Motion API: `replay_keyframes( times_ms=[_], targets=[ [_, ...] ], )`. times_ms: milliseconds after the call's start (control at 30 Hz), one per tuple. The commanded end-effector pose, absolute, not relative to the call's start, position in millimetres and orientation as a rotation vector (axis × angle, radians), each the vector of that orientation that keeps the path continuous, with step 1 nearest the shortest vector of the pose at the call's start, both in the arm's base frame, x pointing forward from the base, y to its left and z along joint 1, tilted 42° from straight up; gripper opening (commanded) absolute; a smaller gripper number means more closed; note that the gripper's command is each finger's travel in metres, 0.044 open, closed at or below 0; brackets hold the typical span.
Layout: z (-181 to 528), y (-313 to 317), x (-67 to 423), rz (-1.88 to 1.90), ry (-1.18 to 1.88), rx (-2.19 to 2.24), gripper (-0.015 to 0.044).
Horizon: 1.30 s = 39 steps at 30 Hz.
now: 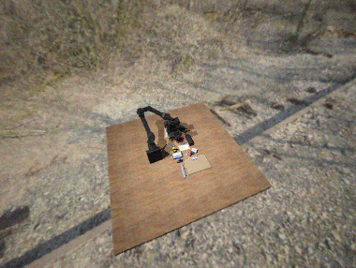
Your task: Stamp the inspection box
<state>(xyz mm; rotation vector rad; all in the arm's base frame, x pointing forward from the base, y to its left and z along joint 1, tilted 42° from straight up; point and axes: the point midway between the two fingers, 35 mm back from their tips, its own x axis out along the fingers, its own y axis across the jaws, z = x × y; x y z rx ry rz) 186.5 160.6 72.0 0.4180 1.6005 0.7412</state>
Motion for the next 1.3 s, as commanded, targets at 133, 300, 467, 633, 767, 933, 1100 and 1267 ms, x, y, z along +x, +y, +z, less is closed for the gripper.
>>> replay_keyframes(
  times_ms=[133, 300, 467, 633, 767, 933, 1100, 1267],
  targets=[
    [77, 158, 189, 0.748, 1.591, 0.419, 0.0],
    [79, 156, 189, 0.749, 1.591, 0.42, 0.0],
    [81, 155, 189, 0.75, 1.591, 0.421, 0.0],
    [83, 153, 189, 0.751, 1.591, 0.422, 0.0],
    [85, 152, 189, 0.752, 1.591, 0.423, 0.0],
    [87, 150, 189, 0.752, 1.591, 0.424, 0.0],
    [88, 150, 192, 0.753, 1.591, 0.424, 0.0],
    [88, 152, 213, 0.753, 1.59, 0.424, 0.0]
  ],
)
